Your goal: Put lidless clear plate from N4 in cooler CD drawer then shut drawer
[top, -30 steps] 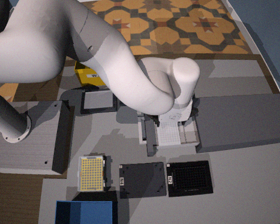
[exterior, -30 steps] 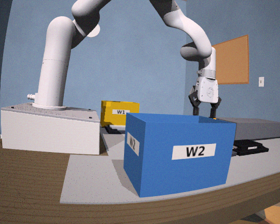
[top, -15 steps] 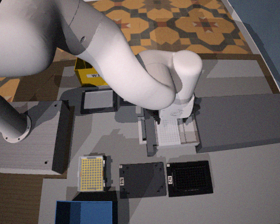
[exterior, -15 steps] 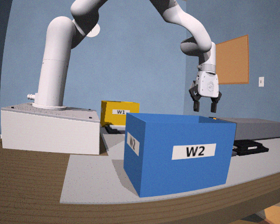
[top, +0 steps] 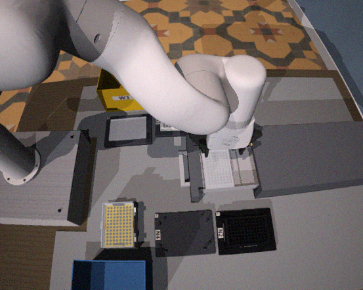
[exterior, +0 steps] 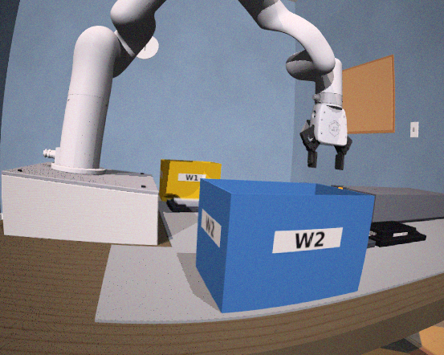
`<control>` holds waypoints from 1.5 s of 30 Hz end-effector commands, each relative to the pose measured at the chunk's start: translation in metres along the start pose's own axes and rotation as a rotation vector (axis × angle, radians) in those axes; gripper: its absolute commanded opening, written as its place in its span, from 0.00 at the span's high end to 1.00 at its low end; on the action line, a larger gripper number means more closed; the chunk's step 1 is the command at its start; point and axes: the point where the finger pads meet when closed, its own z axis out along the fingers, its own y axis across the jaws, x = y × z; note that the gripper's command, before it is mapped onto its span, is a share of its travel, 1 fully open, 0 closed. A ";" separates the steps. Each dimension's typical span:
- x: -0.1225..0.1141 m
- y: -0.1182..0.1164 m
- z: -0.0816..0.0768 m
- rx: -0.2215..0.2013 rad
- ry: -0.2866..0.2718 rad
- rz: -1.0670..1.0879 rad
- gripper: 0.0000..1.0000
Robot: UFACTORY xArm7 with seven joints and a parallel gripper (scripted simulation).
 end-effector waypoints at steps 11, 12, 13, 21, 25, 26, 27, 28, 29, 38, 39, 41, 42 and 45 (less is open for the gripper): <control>0.000 0.001 -0.018 -0.004 0.000 0.000 0.00; 0.000 0.001 -0.018 -0.004 0.000 0.000 0.00; 0.000 0.001 -0.018 -0.004 0.000 0.000 0.00; 0.000 -0.024 -0.014 -0.004 0.000 0.000 1.00; 0.000 -0.043 -0.011 -0.004 0.000 0.000 1.00; 0.000 -0.048 -0.010 -0.004 0.000 0.000 1.00; 0.000 -0.053 -0.009 -0.004 0.000 0.000 1.00; 0.000 -0.058 -0.009 -0.004 0.000 0.000 1.00; 0.000 -0.063 -0.008 -0.004 0.000 0.000 1.00; 0.000 -0.098 -0.002 -0.004 0.000 0.000 1.00; 0.000 -0.103 -0.002 -0.004 0.000 0.000 1.00; 0.000 -0.112 0.000 -0.004 0.000 0.000 1.00; 0.000 -0.117 0.001 -0.003 0.000 0.000 1.00; 0.000 -0.132 0.003 -0.003 0.000 0.000 1.00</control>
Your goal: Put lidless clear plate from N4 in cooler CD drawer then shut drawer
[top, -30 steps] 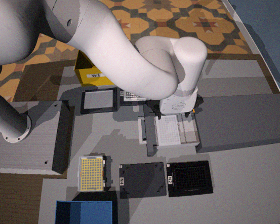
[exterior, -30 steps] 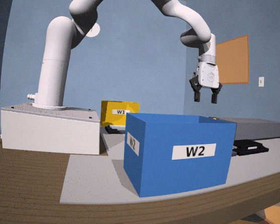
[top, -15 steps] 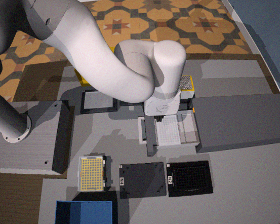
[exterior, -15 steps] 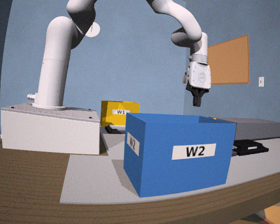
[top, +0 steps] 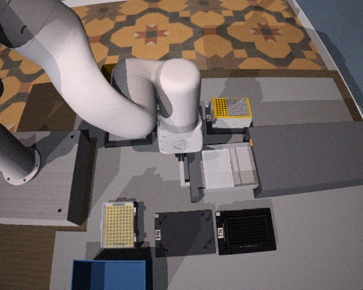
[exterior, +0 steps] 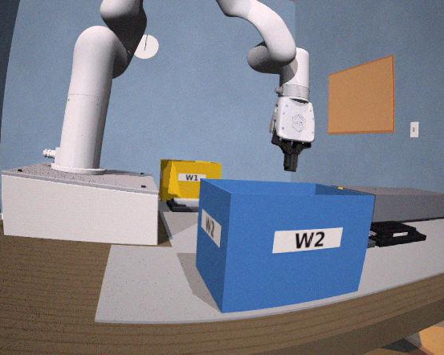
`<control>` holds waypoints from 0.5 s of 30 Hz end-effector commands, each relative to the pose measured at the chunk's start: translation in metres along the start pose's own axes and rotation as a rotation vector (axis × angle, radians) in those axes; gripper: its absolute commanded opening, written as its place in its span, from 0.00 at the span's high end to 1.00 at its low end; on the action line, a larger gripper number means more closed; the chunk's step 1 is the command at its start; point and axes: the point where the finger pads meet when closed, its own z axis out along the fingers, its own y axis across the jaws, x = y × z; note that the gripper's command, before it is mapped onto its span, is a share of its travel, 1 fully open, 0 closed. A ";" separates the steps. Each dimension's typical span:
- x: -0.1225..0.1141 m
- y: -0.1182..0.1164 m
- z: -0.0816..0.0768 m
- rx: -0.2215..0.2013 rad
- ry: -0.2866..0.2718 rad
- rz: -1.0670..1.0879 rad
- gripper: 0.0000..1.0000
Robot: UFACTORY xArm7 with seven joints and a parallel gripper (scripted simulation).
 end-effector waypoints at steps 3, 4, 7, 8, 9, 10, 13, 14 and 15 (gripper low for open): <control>0.000 -0.037 0.003 -0.011 0.001 -0.001 1.00; 0.000 -0.037 0.003 -0.011 0.001 -0.001 1.00; 0.000 -0.044 0.004 -0.011 0.001 -0.001 1.00; 0.000 -0.044 0.004 -0.011 0.001 -0.001 1.00; 0.000 -0.044 0.004 -0.011 0.001 -0.001 1.00; 0.000 -0.044 0.004 -0.011 0.001 -0.001 1.00; 0.000 -0.044 0.004 -0.011 0.001 -0.001 1.00; 0.000 -0.044 0.004 -0.011 0.001 -0.001 1.00; 0.000 -0.044 0.004 -0.011 0.001 -0.001 1.00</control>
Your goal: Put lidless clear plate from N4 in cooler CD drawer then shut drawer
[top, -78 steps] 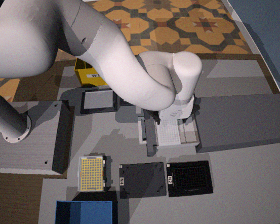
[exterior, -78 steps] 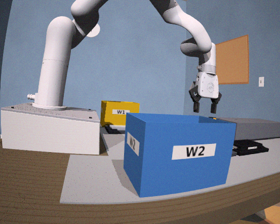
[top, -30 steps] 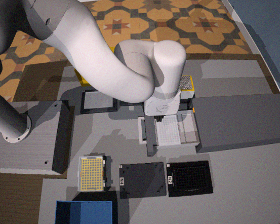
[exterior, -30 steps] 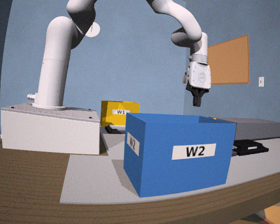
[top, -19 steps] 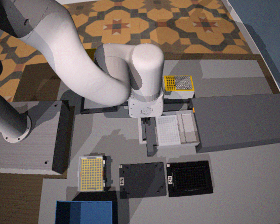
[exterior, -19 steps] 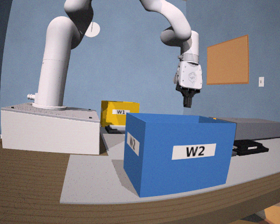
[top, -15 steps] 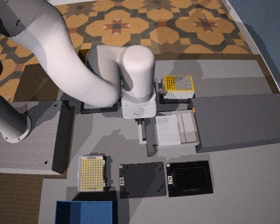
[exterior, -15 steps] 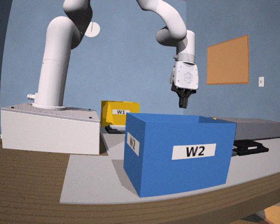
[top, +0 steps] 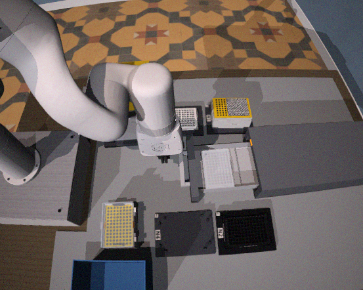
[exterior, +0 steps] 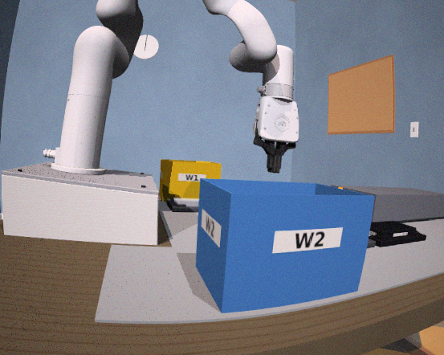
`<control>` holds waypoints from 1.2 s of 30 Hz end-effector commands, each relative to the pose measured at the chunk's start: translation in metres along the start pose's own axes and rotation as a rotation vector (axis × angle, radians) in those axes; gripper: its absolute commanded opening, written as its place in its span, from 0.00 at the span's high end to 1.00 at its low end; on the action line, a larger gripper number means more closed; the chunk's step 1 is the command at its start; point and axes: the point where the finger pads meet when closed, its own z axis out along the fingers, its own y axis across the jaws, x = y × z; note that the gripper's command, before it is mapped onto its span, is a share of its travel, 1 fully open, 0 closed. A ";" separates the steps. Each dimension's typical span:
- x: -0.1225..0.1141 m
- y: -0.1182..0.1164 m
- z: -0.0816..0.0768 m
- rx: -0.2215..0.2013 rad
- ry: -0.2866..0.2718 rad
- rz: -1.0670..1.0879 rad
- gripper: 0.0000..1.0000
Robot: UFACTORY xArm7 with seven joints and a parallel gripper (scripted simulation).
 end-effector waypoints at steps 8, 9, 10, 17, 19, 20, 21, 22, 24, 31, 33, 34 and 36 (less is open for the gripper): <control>0.000 0.001 0.002 -0.005 0.000 0.000 1.00; 0.000 0.001 0.004 -0.005 0.000 0.000 1.00; 0.000 0.001 0.005 -0.005 0.000 0.000 1.00; 0.000 0.001 0.017 -0.005 0.000 0.000 1.00; 0.000 0.001 0.020 -0.005 0.000 0.000 1.00; 0.000 0.001 0.022 -0.005 0.000 0.000 1.00; 0.000 0.001 0.024 -0.005 0.000 0.000 1.00; 0.000 0.001 0.025 -0.005 0.000 0.000 1.00; 0.000 0.001 0.025 -0.005 0.000 0.000 1.00; 0.000 0.001 0.037 -0.005 0.000 0.000 1.00; 0.000 0.001 0.040 -0.005 0.000 0.000 1.00; 0.000 0.001 0.042 -0.005 0.000 0.000 1.00; 0.000 0.001 0.045 -0.005 0.000 0.000 1.00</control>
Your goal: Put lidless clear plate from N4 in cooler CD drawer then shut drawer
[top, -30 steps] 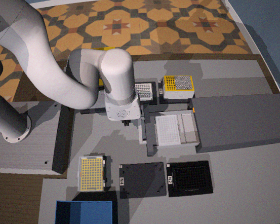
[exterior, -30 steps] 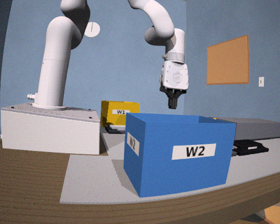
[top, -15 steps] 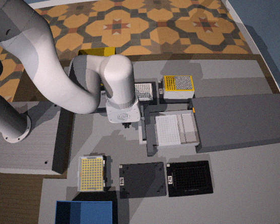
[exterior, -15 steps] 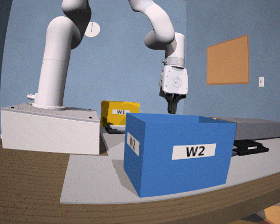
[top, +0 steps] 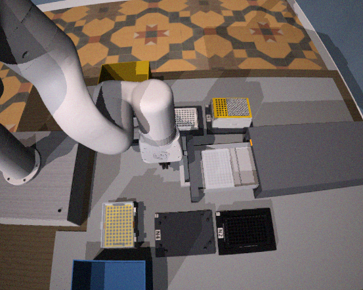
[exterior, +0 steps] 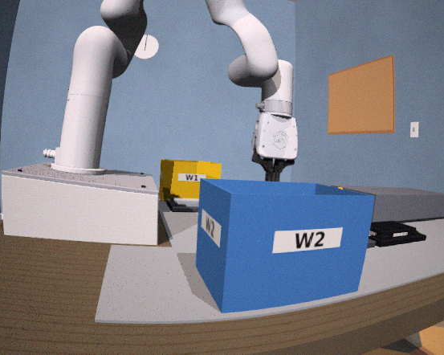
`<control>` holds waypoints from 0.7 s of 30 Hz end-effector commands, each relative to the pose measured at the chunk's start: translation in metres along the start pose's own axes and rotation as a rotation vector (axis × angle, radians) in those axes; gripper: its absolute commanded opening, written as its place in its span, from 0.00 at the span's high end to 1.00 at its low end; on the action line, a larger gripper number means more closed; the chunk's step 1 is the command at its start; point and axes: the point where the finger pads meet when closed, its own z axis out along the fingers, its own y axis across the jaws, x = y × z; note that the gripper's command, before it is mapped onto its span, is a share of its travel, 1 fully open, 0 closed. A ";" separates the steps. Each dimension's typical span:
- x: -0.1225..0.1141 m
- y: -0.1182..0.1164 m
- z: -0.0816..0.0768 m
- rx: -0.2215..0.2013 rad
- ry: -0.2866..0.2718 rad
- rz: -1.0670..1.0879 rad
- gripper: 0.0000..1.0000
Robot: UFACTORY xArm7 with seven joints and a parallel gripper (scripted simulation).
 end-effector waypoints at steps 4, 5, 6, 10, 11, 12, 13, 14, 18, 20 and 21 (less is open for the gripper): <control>0.000 0.002 0.011 -0.004 -0.001 0.000 1.00; 0.000 0.002 0.011 -0.004 -0.001 0.000 1.00; 0.000 0.002 0.013 -0.004 -0.001 0.000 1.00; 0.000 0.002 0.020 -0.004 -0.001 0.000 1.00; 0.000 0.002 0.021 -0.004 -0.001 0.000 1.00; 0.000 0.002 0.023 -0.004 -0.001 0.000 1.00; 0.000 0.002 0.025 -0.004 -0.001 0.000 1.00; 0.000 0.002 0.026 -0.004 -0.001 0.000 1.00; 0.000 0.002 0.033 -0.004 -0.001 0.000 1.00; 0.000 0.002 0.036 -0.004 -0.001 0.000 1.00; 0.000 0.002 0.036 -0.004 -0.001 0.000 1.00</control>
